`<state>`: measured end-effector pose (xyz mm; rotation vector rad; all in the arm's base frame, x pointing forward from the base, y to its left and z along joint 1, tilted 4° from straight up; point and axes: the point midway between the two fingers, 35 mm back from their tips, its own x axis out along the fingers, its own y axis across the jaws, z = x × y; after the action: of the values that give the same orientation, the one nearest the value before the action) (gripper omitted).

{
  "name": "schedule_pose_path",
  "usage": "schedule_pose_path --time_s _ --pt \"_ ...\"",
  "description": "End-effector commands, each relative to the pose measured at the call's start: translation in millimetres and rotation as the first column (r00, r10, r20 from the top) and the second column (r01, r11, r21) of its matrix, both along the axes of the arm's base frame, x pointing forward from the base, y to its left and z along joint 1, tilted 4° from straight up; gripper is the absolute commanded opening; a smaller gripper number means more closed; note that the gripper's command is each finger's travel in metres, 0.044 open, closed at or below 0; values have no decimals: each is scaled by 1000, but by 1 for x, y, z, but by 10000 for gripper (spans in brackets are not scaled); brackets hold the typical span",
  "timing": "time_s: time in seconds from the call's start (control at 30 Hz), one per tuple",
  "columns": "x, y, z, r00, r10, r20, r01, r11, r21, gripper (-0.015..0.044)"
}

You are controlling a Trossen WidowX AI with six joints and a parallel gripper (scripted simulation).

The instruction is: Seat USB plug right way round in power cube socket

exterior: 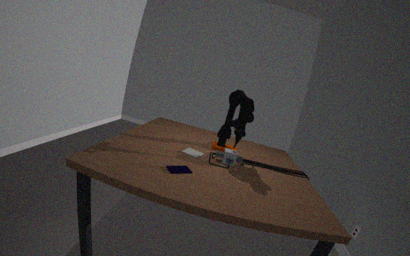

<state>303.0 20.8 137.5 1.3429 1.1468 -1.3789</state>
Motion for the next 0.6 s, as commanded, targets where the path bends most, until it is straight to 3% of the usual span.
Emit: schedule_pose_path --time_s 0.0,0.57 --pt "0 0 0 1000 6 3 -6 1000 6 0" --pt "0 2 -2 1000 14 5 -14 1000 17 0"
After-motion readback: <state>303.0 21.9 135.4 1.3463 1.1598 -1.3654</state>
